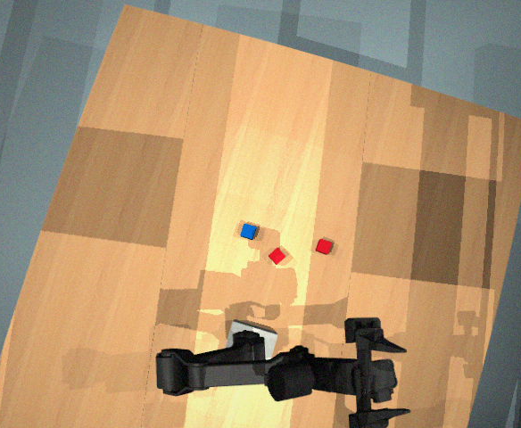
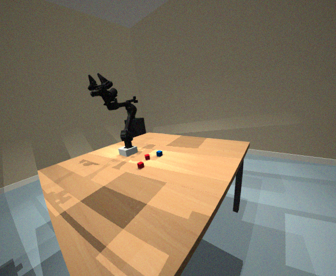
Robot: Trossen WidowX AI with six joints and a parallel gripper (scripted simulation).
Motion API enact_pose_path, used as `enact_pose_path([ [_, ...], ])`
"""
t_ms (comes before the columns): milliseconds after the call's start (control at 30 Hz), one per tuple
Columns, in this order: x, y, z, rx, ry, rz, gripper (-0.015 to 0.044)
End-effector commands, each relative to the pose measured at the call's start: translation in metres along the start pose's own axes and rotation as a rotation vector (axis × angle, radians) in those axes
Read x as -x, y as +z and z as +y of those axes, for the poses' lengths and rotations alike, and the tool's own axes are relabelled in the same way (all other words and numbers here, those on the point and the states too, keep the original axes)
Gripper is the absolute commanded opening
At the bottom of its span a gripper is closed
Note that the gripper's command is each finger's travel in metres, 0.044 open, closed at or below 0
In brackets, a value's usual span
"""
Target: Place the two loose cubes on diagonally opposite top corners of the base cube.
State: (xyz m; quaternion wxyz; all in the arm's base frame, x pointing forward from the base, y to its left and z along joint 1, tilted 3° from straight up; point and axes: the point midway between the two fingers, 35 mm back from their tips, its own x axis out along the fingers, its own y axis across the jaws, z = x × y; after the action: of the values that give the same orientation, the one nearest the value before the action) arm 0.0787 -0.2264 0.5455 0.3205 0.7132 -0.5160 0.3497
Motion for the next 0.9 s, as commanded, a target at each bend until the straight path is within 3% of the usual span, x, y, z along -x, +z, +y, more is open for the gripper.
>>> enact_pose_path([
  [0,0.000,0.001,-0.001,0.007,-0.002,-0.005,0.0374],
  [133,-0.002,0.029,-0.016,0.143,-0.051,-0.107,0.0269],
  [533,0.017,0.115,-0.090,0.647,-0.408,-0.364,0.0265],
  [867,0.064,0.166,-0.160,1.051,-0.867,-0.369,0.0265],
])
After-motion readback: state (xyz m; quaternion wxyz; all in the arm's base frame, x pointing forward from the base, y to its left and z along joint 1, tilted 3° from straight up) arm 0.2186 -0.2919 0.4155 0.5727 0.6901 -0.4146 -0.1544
